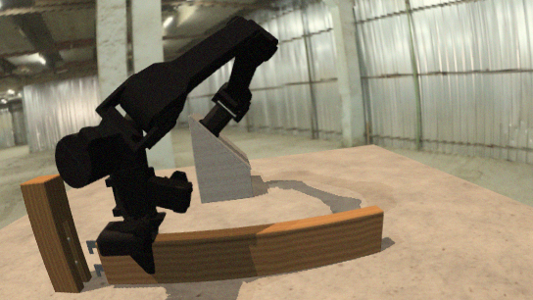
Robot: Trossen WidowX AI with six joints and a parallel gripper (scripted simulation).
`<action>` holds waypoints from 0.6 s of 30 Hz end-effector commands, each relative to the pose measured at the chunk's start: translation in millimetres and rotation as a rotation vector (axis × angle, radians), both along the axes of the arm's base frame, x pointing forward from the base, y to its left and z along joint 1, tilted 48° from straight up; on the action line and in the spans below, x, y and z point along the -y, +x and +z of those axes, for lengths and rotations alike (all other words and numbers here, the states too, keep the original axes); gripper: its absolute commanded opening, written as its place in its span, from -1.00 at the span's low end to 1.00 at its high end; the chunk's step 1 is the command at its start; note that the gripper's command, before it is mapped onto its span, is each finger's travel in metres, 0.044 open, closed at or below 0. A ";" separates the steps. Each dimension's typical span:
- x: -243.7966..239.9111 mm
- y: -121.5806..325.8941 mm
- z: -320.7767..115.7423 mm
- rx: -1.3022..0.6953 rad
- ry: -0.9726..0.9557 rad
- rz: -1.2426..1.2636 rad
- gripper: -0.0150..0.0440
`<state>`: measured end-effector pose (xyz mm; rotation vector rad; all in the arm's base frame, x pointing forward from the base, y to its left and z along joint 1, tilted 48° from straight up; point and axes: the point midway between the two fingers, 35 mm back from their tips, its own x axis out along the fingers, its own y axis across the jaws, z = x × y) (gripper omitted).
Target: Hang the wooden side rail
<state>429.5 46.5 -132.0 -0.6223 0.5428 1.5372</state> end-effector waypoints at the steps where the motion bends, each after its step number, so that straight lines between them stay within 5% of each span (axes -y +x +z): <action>1: 6.1 3.7 3.9 0.019 0.000 -0.004 -0.49; 18: 8.2 3.7 5.9 0.019 -0.001 -0.004 -0.49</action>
